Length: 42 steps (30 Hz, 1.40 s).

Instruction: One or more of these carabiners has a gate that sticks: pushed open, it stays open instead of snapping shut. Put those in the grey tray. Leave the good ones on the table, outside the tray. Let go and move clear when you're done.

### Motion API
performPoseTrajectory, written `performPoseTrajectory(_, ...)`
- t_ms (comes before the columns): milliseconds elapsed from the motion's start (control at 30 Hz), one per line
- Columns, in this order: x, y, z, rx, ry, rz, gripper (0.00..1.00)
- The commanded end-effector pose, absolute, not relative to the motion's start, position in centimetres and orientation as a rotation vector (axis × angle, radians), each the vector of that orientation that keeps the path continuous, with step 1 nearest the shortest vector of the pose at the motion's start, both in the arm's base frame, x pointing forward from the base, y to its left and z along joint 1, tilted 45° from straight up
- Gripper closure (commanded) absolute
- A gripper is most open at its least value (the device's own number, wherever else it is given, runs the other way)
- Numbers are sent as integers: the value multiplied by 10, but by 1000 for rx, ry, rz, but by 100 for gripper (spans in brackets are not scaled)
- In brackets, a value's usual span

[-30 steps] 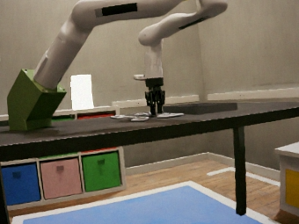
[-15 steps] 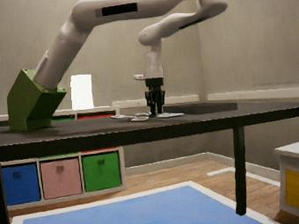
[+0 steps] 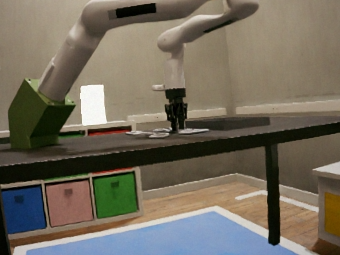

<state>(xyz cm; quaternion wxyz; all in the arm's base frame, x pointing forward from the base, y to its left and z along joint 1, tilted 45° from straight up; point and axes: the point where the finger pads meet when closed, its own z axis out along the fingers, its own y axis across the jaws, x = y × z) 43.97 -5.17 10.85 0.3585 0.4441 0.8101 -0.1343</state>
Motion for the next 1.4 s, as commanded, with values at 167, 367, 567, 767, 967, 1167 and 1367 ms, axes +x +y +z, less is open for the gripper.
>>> performPoseTrajectory(167,440,-51,109,1145,2089,-345,43)
performPoseTrajectory(367,440,-51,109,1145,2089,-345,43)
performPoseTrajectory(567,440,-51,109,1144,2089,-345,43)
performPoseTrajectory(767,440,-51,109,1144,2089,-345,43)
performPoseTrajectory(967,440,-51,109,1144,2089,-345,43)
performPoseTrajectory(1167,440,-51,109,1144,2090,-345,45)
performPoseTrajectory(1367,440,-51,109,1144,2090,-345,45)
